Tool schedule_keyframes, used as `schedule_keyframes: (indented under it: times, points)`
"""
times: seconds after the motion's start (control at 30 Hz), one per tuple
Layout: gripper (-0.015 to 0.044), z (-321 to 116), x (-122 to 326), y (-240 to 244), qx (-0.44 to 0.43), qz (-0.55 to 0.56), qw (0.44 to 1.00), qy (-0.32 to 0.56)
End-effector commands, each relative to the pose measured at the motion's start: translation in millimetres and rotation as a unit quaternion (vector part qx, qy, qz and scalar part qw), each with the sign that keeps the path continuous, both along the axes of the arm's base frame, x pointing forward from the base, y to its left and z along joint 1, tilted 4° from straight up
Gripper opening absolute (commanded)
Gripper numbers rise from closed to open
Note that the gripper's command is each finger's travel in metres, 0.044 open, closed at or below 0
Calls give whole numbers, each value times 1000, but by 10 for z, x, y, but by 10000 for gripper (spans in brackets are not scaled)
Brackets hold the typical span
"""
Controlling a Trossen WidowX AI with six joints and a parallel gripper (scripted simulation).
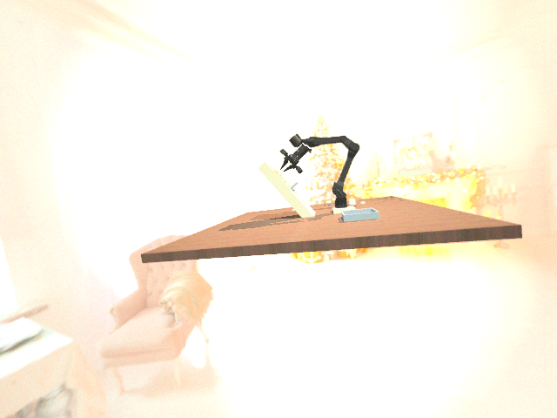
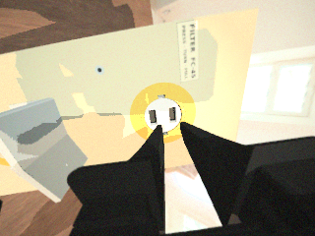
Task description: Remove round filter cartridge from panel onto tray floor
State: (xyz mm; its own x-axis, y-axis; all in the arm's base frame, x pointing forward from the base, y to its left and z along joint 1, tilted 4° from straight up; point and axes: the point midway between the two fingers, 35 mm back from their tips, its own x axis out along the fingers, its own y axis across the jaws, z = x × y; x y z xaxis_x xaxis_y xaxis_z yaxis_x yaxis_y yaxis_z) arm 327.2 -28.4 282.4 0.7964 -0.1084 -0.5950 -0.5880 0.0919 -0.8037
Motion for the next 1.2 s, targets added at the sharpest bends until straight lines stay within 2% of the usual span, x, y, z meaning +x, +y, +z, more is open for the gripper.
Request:
schedule_keyframes:
  times: [0.0, 1.17]
  points:
    - [90, -78, 52, -2, 0, 2, 1000, 5]
    - [90, -168, 149, -11, 0, 2, 1000, 4]
